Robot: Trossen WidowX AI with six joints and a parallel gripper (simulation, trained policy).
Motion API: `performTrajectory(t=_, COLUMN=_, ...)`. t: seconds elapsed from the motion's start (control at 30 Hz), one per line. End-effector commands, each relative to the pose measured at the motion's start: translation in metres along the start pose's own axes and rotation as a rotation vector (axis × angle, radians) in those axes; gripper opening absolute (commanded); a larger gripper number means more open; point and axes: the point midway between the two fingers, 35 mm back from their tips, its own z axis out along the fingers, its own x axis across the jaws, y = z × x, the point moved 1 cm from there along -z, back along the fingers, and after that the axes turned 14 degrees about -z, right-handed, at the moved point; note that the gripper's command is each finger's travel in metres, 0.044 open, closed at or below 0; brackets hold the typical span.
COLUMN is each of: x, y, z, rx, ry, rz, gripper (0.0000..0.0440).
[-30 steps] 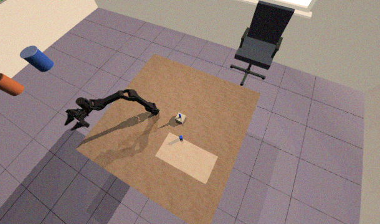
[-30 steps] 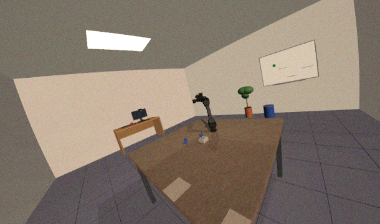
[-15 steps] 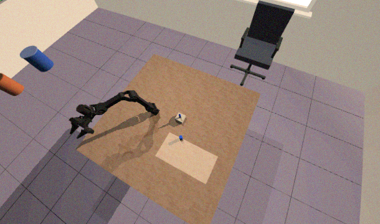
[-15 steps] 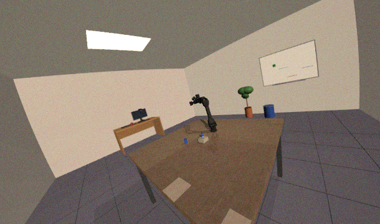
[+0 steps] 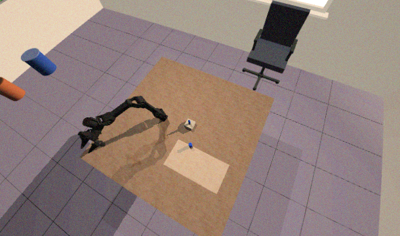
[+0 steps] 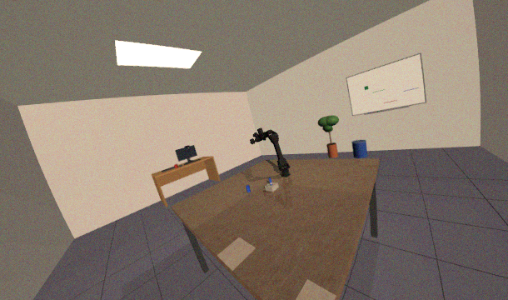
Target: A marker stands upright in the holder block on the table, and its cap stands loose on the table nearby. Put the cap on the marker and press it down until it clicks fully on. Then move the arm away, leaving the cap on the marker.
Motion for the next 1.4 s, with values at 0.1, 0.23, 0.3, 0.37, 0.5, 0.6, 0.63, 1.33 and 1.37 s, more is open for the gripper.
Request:
performTrajectory(t=0.1, x=0.028, y=-0.008, z=0.009, rx=0.056, ry=0.047, rz=0.006, gripper=0.0305)
performTrajectory(t=0.23, x=0.042, y=-0.012, z=0.014, rx=0.085, ry=0.072, rz=0.011, gripper=0.0305)
performTrajectory(t=0.3, x=0.050, y=-0.014, z=0.016, rx=0.100, ry=0.084, rz=0.013, gripper=0.0305)
performTrajectory(t=0.37, x=0.057, y=-0.016, z=0.017, rx=0.114, ry=0.096, rz=0.015, gripper=0.0305)
performTrajectory(t=0.5, x=0.072, y=-0.020, z=0.021, rx=0.144, ry=0.121, rz=0.018, gripper=0.0306)
performTrajectory(t=0.6, x=0.083, y=-0.023, z=0.023, rx=0.167, ry=0.139, rz=0.021, gripper=0.0306)
performTrajectory(t=0.63, x=0.087, y=-0.024, z=0.023, rx=0.175, ry=0.145, rz=0.022, gripper=0.0306)
performTrajectory(t=1.33, x=0.166, y=-0.045, z=0.029, rx=0.343, ry=0.265, rz=0.027, gripper=0.0308)
performTrajectory(t=1.37, x=0.170, y=-0.046, z=0.029, rx=0.352, ry=0.270, rz=0.027, gripper=0.0308)
